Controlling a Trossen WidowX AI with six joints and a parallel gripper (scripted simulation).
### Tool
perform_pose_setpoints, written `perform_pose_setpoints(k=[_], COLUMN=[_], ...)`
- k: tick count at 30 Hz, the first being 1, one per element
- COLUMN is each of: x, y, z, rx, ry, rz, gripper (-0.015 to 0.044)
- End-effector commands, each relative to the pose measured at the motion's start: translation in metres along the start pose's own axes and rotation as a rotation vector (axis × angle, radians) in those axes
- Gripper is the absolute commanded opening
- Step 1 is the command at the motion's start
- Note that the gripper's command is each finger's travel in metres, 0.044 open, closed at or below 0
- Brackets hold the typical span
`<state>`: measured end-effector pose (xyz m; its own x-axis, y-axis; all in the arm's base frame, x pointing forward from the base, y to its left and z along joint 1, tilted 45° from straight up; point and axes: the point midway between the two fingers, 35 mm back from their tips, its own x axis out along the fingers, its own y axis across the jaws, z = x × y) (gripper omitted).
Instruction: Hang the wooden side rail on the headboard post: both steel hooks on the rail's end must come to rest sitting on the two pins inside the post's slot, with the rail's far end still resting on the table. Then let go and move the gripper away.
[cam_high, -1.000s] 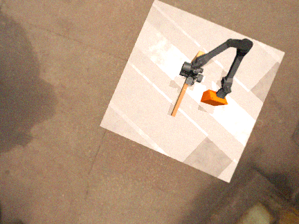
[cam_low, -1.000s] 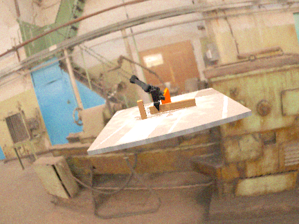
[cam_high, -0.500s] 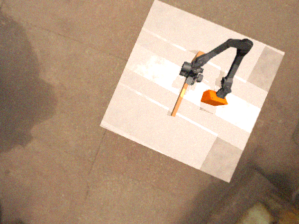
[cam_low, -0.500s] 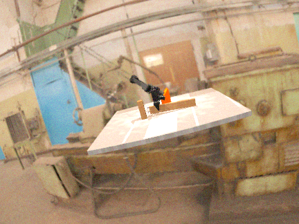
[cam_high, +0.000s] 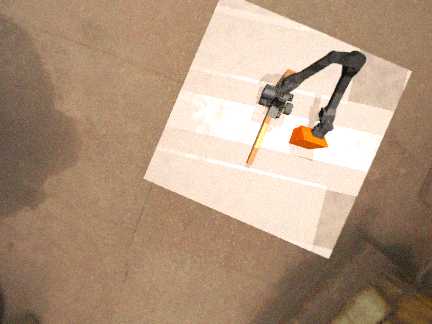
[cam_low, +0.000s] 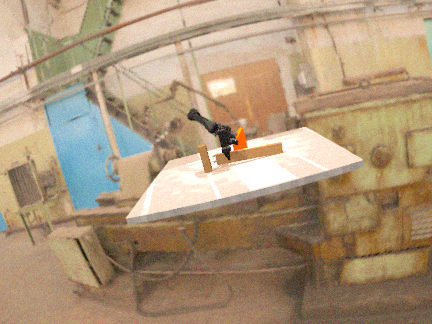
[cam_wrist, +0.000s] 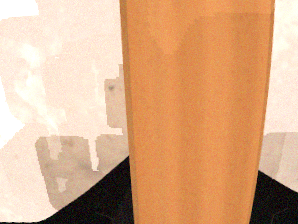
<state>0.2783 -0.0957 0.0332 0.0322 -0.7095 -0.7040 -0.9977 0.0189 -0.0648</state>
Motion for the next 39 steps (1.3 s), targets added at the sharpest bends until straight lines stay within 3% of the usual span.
perform_pose_setpoints(k=[1, 39], x=[-0.0010, -0.0018], y=[-0.0008, -0.0006], z=[-0.0005, -0.0048], rx=[-0.003, -0.003], ry=[0.002, 0.002], rz=[-0.006, -0.006], gripper=[0.0000, 0.0000])
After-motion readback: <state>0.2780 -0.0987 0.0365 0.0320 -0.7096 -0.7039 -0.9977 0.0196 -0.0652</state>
